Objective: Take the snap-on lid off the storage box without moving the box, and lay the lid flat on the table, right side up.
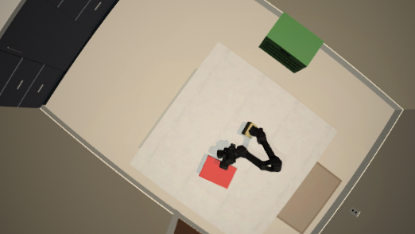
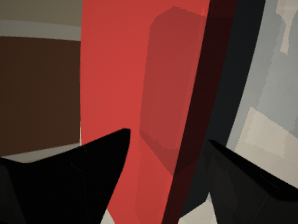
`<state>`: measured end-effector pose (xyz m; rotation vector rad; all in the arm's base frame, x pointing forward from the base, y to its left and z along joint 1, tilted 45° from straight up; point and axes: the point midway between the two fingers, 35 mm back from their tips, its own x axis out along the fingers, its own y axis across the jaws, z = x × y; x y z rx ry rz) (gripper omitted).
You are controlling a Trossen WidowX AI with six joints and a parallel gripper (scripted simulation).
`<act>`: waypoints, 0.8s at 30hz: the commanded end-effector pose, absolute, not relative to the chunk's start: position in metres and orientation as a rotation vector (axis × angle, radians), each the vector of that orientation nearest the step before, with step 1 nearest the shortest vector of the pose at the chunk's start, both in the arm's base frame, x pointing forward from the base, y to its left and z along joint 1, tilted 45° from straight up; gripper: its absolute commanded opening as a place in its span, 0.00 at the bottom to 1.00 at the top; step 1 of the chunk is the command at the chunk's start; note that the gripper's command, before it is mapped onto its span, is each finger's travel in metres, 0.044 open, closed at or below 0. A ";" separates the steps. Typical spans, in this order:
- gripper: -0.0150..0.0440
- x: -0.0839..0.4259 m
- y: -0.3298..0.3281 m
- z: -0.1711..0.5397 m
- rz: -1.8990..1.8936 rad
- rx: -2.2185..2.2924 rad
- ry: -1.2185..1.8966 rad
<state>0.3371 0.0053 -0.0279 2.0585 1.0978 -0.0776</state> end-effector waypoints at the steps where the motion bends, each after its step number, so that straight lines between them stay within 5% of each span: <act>1: 0.57 0.335 0.006 -0.031 -0.092 2.066 1.101; 13: 0.44 0.335 0.006 -0.031 -0.092 2.066 1.101; 17: 0.26 0.335 0.006 -0.031 -0.092 2.066 1.101; 24: 0.25 0.336 0.006 -0.029 -0.084 2.063 1.103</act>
